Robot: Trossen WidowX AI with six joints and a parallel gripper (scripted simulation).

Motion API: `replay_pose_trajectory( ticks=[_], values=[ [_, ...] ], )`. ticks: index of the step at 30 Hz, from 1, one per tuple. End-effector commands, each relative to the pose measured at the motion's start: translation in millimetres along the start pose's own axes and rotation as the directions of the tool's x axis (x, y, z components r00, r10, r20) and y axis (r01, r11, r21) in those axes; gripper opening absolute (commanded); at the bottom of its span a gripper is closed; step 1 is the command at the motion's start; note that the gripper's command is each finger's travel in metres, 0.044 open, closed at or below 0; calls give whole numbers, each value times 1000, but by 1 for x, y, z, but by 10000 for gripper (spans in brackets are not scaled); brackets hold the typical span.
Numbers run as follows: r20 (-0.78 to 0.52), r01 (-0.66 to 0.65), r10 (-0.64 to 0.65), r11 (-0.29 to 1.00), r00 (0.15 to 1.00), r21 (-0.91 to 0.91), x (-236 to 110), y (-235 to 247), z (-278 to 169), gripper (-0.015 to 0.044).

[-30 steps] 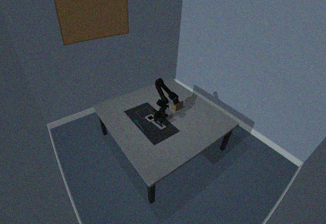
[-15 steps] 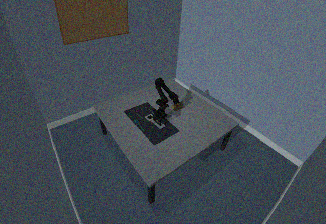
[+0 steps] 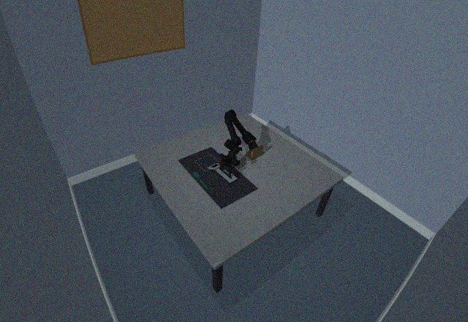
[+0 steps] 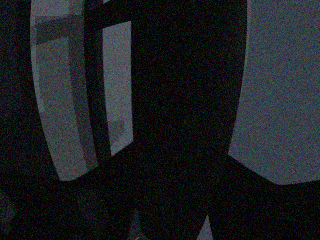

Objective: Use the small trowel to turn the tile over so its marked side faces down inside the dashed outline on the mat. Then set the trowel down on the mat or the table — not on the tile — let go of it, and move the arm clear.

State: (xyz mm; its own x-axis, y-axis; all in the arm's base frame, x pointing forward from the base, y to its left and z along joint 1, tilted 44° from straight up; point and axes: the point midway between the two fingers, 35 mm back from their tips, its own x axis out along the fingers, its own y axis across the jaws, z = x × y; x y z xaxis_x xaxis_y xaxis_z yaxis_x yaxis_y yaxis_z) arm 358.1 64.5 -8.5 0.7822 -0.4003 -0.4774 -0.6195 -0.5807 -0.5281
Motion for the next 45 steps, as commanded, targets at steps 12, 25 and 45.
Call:
replay_pose_trajectory(
  ticks=[12,25,45],
  values=[
    [-7,19,-18,1000,1000,18,-15,-23,-31,0],
    [-7,18,-18,1000,1000,16,-16,-24,-63,0],
    [-6,18,-18,1000,1000,19,-34,-45,-15,0]
  ],
)
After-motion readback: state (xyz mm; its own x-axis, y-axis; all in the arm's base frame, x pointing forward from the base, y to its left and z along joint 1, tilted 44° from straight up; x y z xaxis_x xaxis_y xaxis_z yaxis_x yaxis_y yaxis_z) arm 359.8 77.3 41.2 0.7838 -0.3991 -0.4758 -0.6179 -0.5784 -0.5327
